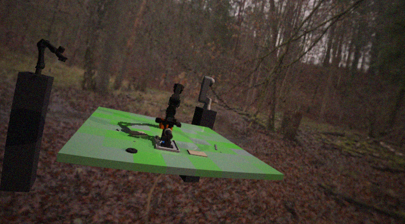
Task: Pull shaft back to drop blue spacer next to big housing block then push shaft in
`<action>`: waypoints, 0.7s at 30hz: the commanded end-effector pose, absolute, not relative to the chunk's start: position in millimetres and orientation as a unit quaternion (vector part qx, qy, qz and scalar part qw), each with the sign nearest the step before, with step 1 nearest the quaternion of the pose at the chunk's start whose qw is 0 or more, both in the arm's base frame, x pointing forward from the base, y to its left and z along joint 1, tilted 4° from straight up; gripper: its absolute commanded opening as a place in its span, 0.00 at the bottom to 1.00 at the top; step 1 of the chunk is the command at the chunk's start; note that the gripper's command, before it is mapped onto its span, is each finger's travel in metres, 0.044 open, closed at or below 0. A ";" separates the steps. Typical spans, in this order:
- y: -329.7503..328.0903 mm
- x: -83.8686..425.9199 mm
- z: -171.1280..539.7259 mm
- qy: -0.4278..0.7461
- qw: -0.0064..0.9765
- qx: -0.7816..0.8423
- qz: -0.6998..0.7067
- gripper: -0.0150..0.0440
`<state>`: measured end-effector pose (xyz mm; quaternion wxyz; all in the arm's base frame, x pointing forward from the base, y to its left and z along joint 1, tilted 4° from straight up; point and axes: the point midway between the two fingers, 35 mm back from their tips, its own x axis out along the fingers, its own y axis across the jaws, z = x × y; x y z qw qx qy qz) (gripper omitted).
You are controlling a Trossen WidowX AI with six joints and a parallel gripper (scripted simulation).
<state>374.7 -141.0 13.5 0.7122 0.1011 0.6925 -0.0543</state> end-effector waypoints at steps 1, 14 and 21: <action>-141.7 378.5 15.0 0.688 0.716 0.102 -0.055 0.25; -142.1 380.6 15.1 0.688 0.716 0.102 -0.055 0.25; -142.4 381.7 15.1 0.688 0.716 0.102 -0.055 0.25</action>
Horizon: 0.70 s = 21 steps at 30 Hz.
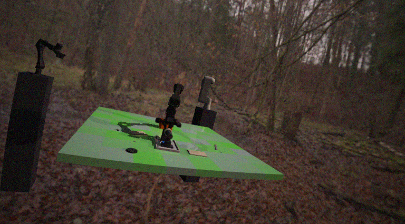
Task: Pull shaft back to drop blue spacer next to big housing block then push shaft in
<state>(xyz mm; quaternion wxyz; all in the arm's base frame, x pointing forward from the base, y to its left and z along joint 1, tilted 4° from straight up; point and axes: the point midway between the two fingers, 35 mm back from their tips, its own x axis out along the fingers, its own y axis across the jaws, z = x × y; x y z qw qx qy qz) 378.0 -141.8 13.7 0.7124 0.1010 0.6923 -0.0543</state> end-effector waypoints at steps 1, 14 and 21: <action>-142.4 381.8 15.2 0.688 0.716 0.102 -0.055 0.25; -142.6 382.7 15.3 0.688 0.716 0.102 -0.055 0.25; -142.0 378.8 13.7 0.693 0.712 0.101 -0.054 0.52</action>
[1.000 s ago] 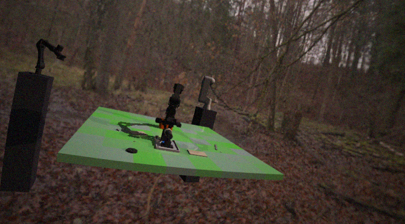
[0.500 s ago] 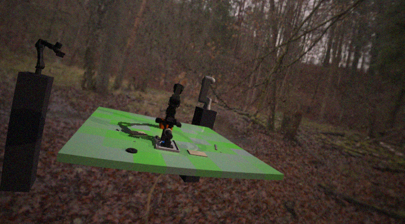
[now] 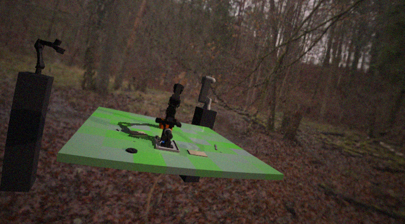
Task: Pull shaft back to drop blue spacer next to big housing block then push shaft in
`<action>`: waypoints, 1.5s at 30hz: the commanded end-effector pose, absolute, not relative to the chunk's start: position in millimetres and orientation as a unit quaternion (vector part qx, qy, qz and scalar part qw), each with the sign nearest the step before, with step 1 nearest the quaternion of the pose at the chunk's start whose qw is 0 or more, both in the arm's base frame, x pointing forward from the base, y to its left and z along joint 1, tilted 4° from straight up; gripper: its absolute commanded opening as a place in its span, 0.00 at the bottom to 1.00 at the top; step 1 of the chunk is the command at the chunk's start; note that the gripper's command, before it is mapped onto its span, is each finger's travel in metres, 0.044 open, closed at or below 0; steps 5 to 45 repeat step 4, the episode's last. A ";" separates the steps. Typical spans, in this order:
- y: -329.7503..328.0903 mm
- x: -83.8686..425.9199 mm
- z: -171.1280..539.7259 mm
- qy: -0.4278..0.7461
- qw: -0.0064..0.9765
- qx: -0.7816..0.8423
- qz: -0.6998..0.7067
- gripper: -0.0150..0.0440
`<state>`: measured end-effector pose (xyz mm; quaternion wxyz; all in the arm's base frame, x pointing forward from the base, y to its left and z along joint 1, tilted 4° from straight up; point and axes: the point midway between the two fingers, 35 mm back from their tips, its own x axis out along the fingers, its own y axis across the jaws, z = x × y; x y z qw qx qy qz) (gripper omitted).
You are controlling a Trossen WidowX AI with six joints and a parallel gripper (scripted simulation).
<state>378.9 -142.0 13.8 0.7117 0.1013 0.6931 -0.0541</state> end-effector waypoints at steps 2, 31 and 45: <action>-142.0 378.8 13.7 0.693 0.712 0.101 -0.054 0.61; -142.0 378.8 13.7 0.693 0.712 0.101 -0.054 0.70; -142.0 378.8 13.7 0.693 0.712 0.101 -0.054 0.70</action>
